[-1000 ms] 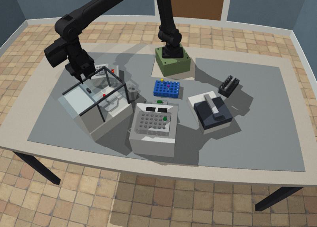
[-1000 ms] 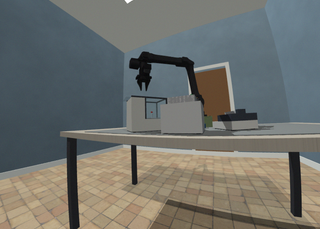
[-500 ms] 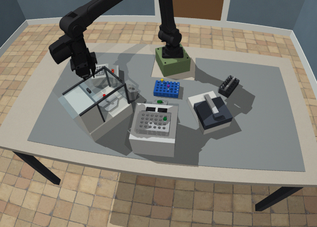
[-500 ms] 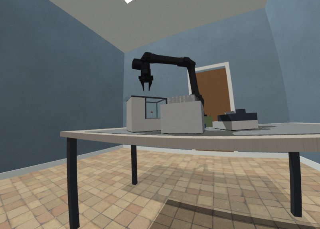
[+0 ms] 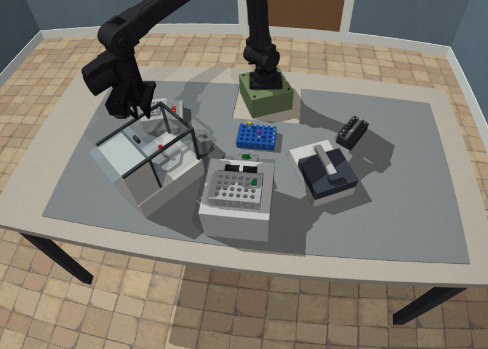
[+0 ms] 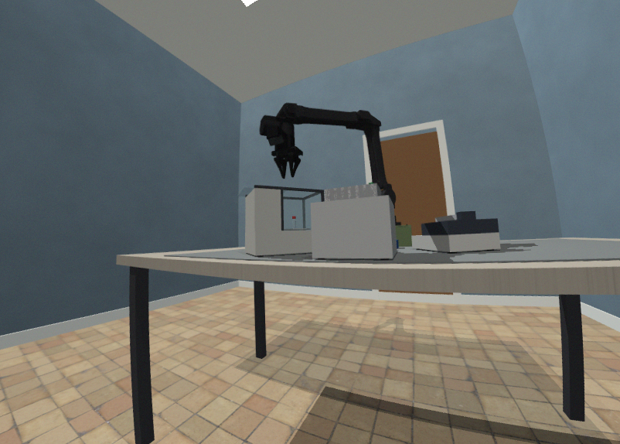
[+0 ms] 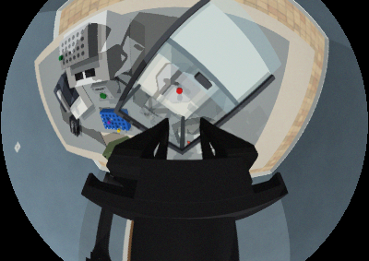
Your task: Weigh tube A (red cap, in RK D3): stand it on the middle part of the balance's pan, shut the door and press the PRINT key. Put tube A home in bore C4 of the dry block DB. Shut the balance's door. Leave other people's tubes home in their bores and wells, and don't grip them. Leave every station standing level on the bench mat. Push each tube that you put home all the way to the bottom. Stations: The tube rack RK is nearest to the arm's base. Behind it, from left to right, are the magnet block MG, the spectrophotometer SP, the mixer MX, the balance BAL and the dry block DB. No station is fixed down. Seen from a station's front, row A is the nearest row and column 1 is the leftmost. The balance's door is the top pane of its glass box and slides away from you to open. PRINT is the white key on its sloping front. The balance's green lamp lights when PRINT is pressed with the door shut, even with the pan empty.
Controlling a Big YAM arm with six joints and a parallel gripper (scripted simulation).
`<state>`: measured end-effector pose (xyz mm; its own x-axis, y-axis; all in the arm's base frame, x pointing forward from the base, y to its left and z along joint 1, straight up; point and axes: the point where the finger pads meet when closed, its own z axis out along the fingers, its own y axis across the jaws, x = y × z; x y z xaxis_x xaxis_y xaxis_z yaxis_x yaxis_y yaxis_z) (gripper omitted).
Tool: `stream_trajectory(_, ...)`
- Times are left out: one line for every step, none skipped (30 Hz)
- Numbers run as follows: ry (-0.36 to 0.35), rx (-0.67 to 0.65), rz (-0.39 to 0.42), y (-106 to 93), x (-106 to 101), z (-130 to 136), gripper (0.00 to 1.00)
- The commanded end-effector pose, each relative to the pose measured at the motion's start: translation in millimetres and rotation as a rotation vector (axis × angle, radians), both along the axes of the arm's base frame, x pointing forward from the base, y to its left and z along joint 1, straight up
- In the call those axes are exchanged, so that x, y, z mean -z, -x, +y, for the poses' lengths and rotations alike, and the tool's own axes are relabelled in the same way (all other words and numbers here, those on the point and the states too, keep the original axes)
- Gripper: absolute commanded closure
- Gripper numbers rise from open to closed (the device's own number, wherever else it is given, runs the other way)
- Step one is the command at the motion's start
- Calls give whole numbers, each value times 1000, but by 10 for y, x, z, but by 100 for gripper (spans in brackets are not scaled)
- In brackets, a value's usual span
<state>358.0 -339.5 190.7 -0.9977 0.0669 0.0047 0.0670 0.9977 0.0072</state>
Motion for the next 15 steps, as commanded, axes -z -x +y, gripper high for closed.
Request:
stream_trajectory(38,160,-34,68,-135,-19,64)
stream_trajectory(38,194,-34,67,-135,-19,64)
stream_trajectory(37,227,-35,66,-135,-17,64)
stream_trajectory(37,259,-35,64,-135,-16,64)
stream_trajectory(45,293,-47,32,-192,-45,64)
stream_trajectory(58,326,-68,-20,-289,-94,64)
stream_trajectory(58,359,-70,-24,-294,-96,64)
stream_trajectory(55,367,-66,-29,-270,-98,64)
stream_trajectory(35,404,-36,134,-124,26,64)
stream_trajectory(34,437,-36,131,-124,29,64)
stream_trajectory(34,469,-36,129,-124,32,64)
stream_trajectory(33,501,-37,124,-124,37,64)
stream_trajectory(37,533,-45,101,-157,24,64)
stream_trajectory(53,560,-77,24,-297,-47,64)
stream_trajectory(53,560,-77,24,-297,-47,64)
